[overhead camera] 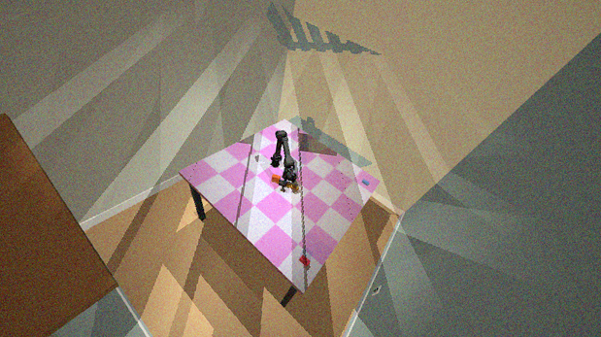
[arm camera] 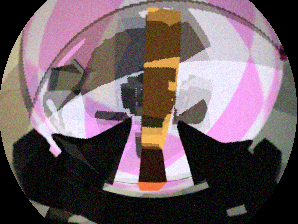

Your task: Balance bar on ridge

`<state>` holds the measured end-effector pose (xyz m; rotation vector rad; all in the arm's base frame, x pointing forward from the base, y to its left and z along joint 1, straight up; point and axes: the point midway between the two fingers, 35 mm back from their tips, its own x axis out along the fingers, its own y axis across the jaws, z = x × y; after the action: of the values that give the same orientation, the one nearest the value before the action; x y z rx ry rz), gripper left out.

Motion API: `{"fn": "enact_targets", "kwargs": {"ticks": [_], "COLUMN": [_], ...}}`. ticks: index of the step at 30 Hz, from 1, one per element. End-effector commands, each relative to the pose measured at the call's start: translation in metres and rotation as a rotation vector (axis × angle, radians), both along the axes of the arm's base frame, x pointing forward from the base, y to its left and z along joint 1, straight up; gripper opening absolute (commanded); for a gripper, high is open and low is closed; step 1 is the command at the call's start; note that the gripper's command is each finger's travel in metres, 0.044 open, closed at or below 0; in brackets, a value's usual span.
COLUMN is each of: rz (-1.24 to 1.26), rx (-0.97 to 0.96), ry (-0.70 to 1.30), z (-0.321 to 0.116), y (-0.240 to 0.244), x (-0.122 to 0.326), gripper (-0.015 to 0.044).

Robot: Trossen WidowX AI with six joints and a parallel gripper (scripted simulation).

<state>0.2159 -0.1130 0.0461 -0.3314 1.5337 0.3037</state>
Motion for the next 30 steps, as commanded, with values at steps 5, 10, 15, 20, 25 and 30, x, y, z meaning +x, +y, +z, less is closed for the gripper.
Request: {"fn": "enact_targets", "kwargs": {"ticks": [5,10,15,20,25,30], "rz": [0.0,0.0,0.0,0.0,-0.001,-0.001], "rx": [0.0,0.0,0.0,0.001,0.001,0.002], "ry": [0.001,0.001,0.001,0.001,0.0,0.0], "z": [0.0,0.0,0.0,0.003,0.016,0.029], "y": [0.0,0.0,0.0,0.0,-0.001,-0.001], "x": [0.0,0.0,0.0,0.001,0.002,0.003], "gripper": [0.0289,0.0158,0.0105,0.0012,0.0,0.0]}}
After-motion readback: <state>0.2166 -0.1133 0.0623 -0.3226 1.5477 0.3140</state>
